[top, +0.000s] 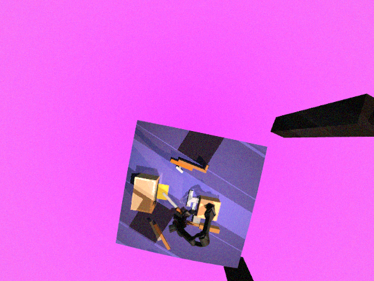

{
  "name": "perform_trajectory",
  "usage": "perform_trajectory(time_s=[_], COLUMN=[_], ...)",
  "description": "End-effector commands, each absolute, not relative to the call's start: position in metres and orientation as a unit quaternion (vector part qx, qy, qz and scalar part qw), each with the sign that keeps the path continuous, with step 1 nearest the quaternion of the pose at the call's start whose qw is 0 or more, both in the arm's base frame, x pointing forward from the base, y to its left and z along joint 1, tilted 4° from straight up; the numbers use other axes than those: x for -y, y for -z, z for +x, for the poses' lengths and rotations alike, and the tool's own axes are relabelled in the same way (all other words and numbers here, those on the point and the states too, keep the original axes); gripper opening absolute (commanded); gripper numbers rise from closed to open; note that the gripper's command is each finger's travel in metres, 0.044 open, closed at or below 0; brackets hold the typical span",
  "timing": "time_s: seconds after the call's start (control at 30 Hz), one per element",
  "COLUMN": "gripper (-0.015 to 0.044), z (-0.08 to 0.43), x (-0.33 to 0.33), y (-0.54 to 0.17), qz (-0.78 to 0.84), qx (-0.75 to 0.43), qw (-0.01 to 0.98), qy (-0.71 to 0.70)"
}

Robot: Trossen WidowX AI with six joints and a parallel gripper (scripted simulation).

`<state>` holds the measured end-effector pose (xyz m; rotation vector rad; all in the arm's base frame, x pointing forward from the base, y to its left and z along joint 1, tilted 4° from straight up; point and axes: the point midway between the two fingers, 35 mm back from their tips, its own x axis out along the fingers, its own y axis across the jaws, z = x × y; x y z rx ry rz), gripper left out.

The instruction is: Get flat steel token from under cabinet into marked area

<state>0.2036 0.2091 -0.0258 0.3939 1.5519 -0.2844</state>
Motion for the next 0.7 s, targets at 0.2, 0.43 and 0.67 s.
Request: perform_trajectory(time_s=[0.2,0.43,0.67], gripper=[0.0000,0.0000,0.0000], z=[0.203,0.201,0.199], x=[-0.225,-0.235,-0.244], y=[0.023,0.022,0.021], qz=[0.179,0.179,0.180], qx=[-0.692,-0.692,-0.692], qw=[0.688,0.688,0.688], qy=[0.123,0.123,0.123])
